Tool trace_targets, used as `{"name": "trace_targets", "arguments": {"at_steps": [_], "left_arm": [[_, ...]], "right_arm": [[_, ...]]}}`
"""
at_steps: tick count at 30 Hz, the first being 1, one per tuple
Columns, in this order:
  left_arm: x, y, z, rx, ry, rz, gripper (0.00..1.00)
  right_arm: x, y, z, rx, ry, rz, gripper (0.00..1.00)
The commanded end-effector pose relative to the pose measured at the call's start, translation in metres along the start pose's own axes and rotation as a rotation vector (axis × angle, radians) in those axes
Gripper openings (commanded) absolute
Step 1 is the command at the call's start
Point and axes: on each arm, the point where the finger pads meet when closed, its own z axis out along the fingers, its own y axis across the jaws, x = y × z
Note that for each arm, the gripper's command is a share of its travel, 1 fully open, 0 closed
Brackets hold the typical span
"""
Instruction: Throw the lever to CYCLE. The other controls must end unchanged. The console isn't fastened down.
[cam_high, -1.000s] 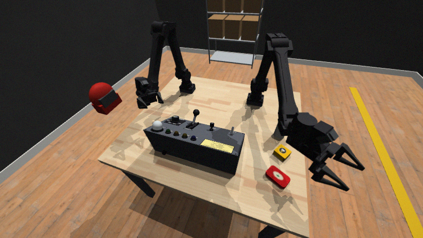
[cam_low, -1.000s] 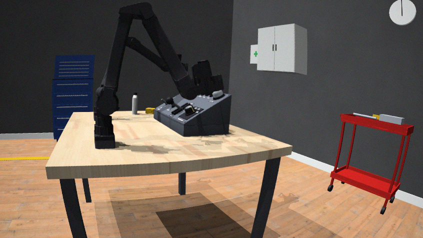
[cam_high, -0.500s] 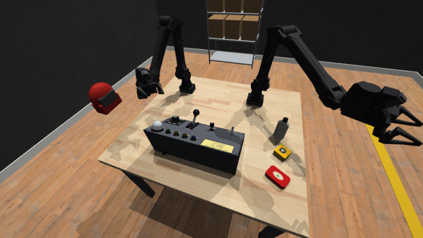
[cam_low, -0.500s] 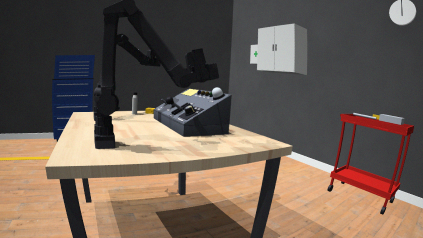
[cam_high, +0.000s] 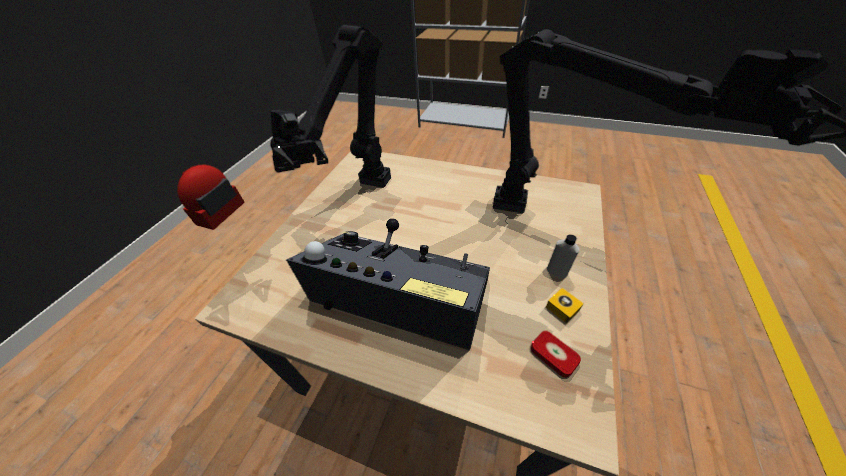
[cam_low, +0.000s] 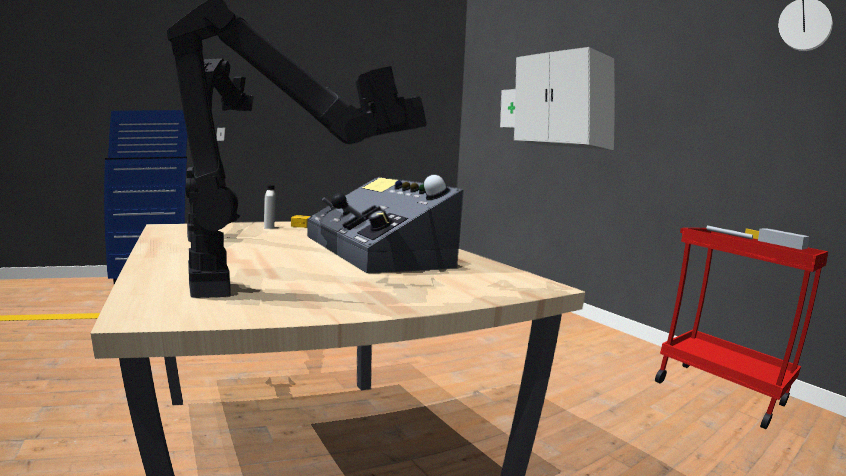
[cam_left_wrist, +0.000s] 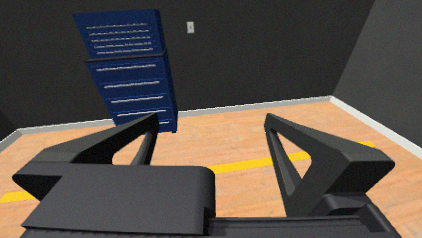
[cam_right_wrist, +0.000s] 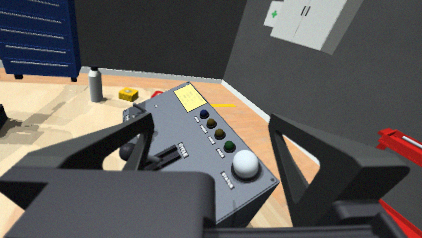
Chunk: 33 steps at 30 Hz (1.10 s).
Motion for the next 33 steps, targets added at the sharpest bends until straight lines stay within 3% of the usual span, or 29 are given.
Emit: {"name": "trace_targets", "arguments": {"at_steps": [1,5,9,19,33], "left_arm": [[-0.030,0.073,-0.028,-0.075,-0.015,-0.019,1.00],[-0.035,0.126,-0.054,-0.126,-0.003,-0.022,1.00],[-0.037,0.154,-0.071,-0.155,0.004,-0.024,1.00],[-0.037,0.163,-0.077,-0.166,0.006,-0.025,1.00],[-0.037,0.163,-0.077,-0.166,0.006,-0.025,1.00]], "right_arm": [[-0.015,-0.002,-0.004,0.008,0.007,0.007,1.00],[-0.023,-0.003,-0.003,0.005,0.004,0.002,1.00],[-0.011,-0.006,-0.003,0.008,0.013,0.041,1.00],[-0.017,0.009,0.006,0.010,0.010,0.036,1.00],[-0.007,0.047,0.045,0.142,0.119,0.106,1.00]]}}
